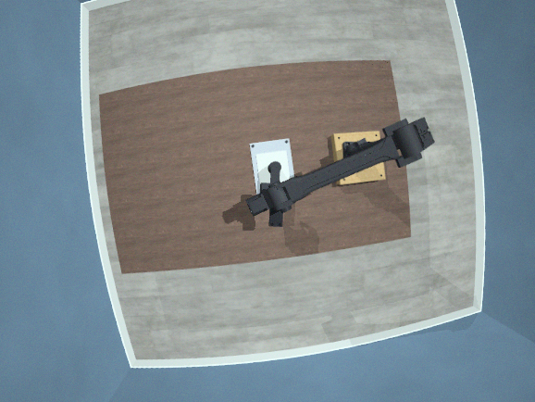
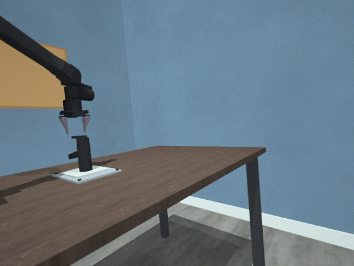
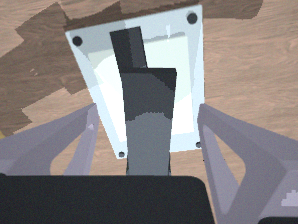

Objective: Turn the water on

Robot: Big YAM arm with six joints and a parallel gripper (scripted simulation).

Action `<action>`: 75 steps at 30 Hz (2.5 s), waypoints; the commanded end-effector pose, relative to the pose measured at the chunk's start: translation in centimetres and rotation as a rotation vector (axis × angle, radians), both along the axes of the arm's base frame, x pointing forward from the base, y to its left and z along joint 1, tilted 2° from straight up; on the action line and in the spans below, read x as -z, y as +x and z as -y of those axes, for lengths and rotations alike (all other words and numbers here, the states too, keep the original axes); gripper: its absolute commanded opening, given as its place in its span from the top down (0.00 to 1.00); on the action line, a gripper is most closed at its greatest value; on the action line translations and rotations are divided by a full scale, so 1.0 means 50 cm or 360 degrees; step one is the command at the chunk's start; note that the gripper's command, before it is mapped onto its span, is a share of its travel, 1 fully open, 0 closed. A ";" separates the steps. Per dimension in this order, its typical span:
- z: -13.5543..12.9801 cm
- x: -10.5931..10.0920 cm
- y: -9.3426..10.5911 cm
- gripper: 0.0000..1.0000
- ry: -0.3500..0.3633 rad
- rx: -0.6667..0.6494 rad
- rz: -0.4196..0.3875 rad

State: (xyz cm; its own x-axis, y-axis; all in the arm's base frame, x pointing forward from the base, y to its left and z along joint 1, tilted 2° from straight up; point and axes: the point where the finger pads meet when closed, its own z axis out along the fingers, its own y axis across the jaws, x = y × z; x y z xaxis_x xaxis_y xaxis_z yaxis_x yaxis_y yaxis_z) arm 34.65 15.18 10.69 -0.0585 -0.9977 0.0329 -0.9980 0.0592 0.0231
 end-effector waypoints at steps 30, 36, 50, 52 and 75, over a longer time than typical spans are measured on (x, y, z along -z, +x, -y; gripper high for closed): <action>-0.014 -0.013 0.036 0.31 0.0015 0.0000 0.0040; -0.014 -0.012 0.035 0.31 0.0014 0.0000 0.0038; -0.014 -0.011 0.034 0.31 0.0014 0.0000 0.0037; -0.013 -0.009 0.034 0.31 0.0013 0.0000 0.0037; -0.001 0.033 0.010 0.31 -0.0005 0.0000 -0.0005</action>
